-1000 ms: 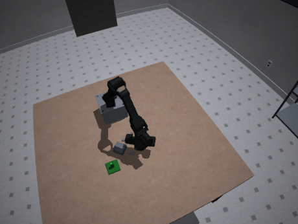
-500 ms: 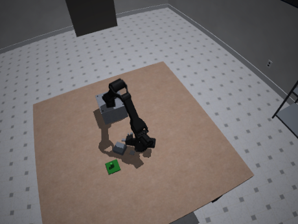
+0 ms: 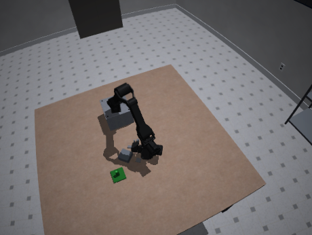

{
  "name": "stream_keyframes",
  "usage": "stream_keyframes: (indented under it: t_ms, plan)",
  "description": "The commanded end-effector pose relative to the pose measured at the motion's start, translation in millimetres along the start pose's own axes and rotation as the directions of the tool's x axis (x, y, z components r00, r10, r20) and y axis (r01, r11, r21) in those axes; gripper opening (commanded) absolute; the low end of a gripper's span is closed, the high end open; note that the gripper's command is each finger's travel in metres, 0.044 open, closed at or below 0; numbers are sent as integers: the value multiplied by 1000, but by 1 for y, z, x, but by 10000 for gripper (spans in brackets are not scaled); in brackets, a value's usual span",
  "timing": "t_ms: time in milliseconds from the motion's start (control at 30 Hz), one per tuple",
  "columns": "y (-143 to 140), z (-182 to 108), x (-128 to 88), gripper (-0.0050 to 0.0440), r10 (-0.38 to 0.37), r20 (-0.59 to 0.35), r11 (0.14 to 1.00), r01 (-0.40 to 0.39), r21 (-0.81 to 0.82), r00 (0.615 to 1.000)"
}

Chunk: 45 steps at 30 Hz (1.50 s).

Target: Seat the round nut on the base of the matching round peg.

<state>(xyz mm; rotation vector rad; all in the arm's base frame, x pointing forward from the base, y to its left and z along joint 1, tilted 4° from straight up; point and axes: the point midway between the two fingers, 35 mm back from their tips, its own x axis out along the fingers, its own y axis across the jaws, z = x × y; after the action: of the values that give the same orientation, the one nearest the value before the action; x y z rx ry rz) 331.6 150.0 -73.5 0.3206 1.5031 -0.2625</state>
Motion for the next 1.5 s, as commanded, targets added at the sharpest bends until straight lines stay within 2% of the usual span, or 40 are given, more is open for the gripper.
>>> stream_keyframes:
  t_ms: [0,100,333,500,1467]
  plan:
    - [0,1,0,185,1,3,1000,-1,2,1000]
    - [0,1,0,165,1,3,1000,-1,2,1000]
    - [2,3,-14,0,1,3,1000,-1,2,1000]
    - [3,3,-24,0,1,3,1000,-1,2,1000]
    - [1,2,-114,0,1,3,1000,-1,2,1000]
